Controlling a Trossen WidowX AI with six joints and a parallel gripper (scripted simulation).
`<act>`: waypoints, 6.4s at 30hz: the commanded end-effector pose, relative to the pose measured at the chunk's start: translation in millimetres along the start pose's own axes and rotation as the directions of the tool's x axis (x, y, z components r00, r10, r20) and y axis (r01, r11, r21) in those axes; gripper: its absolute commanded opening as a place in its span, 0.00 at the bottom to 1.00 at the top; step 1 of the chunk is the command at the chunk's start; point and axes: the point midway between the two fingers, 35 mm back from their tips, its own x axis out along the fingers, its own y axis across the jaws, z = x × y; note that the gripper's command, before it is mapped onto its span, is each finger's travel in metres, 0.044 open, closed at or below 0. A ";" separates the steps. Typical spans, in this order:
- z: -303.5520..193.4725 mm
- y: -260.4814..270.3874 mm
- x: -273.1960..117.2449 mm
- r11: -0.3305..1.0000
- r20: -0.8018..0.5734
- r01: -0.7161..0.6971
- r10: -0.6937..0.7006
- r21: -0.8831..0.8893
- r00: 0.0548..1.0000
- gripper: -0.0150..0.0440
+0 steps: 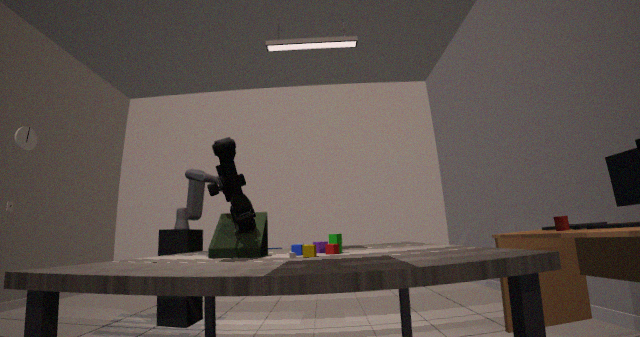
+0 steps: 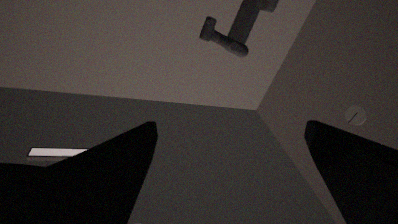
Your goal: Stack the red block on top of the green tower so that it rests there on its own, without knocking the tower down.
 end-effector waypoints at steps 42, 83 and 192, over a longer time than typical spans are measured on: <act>121.9 337.8 -129.1 -0.497 0.732 -0.544 0.539 0.676 0.417 1.00; 240.0 323.0 -492.2 -0.551 0.930 0.834 -0.315 -0.014 -0.192 1.00; 235.8 325.1 -487.8 -0.551 0.930 0.834 -0.314 -0.015 -0.191 0.25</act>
